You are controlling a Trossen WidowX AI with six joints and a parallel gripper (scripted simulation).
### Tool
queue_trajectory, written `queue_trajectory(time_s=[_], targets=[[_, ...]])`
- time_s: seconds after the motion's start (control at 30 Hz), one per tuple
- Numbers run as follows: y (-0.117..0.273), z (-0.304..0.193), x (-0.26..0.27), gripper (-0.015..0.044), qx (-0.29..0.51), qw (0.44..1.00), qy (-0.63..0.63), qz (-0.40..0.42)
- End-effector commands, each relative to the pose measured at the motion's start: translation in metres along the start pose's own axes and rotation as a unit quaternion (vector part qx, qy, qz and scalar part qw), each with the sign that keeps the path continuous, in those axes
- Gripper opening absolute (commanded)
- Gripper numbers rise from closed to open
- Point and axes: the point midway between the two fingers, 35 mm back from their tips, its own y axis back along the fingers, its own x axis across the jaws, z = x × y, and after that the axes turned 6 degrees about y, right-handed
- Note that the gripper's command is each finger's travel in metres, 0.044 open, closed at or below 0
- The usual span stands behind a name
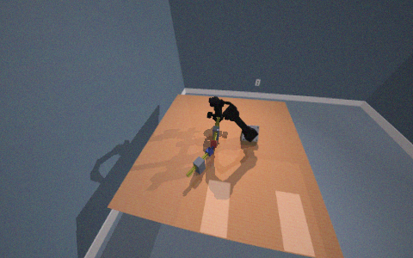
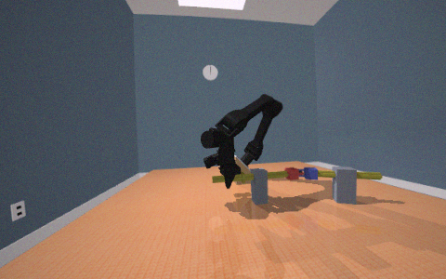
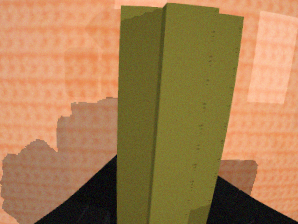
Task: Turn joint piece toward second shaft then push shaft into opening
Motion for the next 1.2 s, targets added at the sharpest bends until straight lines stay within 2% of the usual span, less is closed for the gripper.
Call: queue_trajectory(time_s=[0.0,1.17], targets=[[0.0,-0.011,0.001,0.0,0.004,1.0,-0.002,-0.001],[-0.001,-0.034,0.004,0.0,0.0,1.0,-0.001,-0.005]])
